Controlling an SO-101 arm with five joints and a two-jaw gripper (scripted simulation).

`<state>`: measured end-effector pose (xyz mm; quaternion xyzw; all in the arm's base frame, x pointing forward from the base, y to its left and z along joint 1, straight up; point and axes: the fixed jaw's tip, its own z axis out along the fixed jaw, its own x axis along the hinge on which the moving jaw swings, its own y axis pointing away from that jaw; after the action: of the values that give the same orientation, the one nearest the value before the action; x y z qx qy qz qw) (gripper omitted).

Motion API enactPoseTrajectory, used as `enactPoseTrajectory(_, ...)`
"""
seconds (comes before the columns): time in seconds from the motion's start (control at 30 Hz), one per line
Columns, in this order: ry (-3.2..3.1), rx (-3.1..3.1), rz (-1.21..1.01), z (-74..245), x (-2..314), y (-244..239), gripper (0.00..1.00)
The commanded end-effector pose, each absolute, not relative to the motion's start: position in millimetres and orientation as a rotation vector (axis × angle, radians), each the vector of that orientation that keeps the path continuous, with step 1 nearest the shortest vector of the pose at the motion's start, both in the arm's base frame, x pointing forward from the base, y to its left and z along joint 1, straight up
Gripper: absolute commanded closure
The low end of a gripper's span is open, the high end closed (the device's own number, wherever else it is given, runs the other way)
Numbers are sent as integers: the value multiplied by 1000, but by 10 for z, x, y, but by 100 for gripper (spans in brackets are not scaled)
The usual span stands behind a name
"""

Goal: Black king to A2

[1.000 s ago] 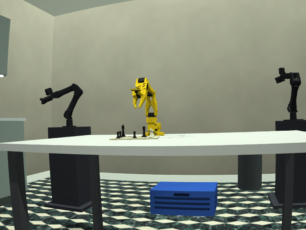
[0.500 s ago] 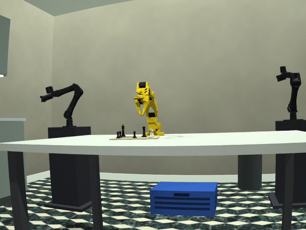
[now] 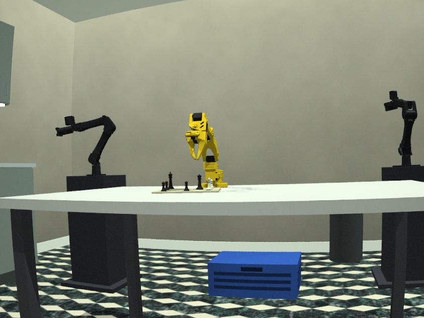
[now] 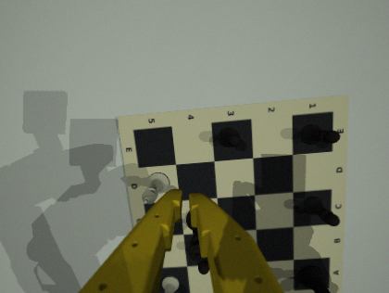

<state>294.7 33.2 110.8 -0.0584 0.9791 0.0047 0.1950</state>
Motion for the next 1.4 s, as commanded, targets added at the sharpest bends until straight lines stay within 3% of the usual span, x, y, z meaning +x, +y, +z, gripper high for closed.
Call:
enactPoseTrajectory(0.0,2761,-159,19,1077,2945,354,100)
enactPoseTrajectory(1.0,2798,-174,19,968,2944,377,100)
enactPoseTrajectory(1.37,2841,-180,16,746,2956,378,100)
